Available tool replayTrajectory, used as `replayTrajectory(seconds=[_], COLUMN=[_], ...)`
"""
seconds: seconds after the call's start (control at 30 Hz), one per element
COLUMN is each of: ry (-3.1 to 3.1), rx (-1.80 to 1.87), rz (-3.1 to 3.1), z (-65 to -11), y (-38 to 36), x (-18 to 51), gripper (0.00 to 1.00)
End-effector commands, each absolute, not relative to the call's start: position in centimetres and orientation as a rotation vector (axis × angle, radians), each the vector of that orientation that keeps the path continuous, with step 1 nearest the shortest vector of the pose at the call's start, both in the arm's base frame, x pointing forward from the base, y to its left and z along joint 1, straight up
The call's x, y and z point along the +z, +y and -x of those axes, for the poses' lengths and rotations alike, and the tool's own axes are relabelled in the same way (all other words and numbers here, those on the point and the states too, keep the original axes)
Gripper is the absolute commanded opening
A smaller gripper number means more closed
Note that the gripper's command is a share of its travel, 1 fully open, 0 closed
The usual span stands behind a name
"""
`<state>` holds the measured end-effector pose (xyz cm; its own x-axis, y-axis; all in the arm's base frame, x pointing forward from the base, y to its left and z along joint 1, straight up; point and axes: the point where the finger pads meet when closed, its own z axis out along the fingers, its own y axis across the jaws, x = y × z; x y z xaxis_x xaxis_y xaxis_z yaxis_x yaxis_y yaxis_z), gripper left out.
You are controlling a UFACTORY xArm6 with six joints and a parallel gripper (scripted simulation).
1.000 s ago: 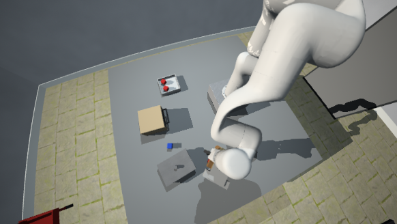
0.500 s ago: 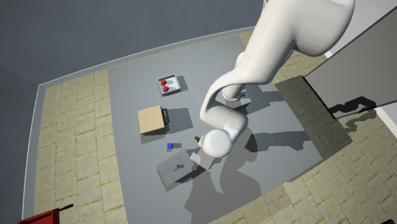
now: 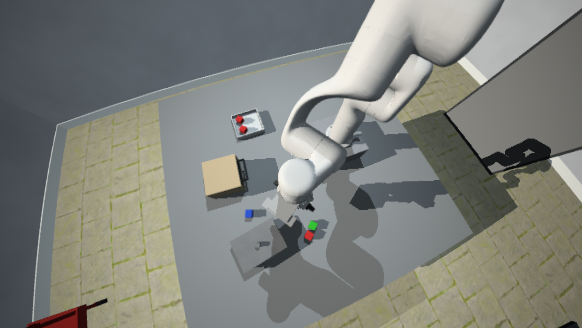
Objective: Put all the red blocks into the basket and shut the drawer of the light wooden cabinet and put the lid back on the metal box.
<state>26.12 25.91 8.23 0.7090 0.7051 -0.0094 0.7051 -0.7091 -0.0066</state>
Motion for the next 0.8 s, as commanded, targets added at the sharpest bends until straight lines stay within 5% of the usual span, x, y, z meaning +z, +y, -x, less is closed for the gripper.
replayTrajectory(seconds=[0.0,0.77], ry=[-1.195,-1.195], rx=[0.012,0.012], rz=[2.901,2.901], z=[-26.2,-26.2], y=[26.0,26.0], x=[8.3,7.1], gripper=[0.62,0.62])
